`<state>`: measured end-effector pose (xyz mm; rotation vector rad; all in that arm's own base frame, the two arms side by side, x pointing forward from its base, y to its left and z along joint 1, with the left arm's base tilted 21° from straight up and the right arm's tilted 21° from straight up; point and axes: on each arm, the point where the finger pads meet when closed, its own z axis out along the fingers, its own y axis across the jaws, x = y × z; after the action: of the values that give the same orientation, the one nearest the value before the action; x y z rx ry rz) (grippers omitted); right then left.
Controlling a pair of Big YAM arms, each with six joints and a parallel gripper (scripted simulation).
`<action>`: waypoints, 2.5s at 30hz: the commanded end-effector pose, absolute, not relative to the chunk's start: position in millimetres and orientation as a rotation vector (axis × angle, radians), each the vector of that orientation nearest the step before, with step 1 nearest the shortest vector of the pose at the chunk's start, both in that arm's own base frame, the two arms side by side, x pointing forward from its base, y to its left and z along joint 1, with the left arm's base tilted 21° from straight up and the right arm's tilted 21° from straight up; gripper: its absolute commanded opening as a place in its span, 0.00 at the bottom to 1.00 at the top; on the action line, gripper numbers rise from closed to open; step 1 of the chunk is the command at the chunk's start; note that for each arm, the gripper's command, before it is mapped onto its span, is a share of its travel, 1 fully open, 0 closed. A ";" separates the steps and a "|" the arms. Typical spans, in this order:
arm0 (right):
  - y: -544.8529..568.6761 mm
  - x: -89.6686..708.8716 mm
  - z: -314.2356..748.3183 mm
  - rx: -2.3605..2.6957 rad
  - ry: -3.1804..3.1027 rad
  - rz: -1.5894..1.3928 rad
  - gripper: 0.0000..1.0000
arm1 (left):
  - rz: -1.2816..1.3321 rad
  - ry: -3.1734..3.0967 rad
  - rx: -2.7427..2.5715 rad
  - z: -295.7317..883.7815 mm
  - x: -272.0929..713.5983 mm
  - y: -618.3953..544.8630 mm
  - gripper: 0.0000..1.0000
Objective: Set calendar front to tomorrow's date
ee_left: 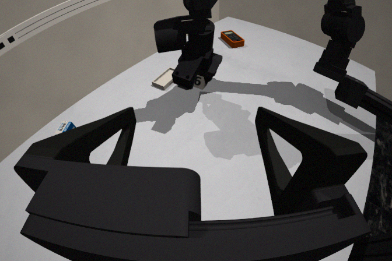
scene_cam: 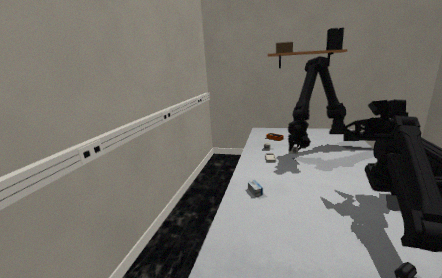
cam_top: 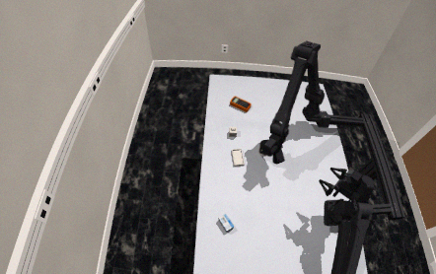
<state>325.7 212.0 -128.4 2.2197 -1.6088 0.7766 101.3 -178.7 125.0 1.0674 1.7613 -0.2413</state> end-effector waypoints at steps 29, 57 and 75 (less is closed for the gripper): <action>230.6 331.9 -143.5 2.080 -1.147 0.954 0.40 | -0.209 1.865 1.046 137.6 143.8 -242.3 1.00; 224.7 334.2 -138.0 2.079 -1.158 0.946 0.40 | -0.221 1.873 1.013 114.2 167.6 -256.3 1.00; 205.5 327.7 -153.6 2.058 -1.141 0.933 0.40 | -0.223 1.873 1.010 114.7 167.6 -256.4 1.00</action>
<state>330.2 216.0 -141.5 2.0730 -1.1455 0.9346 158.7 -237.4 89.8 1.0446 1.9046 -0.1903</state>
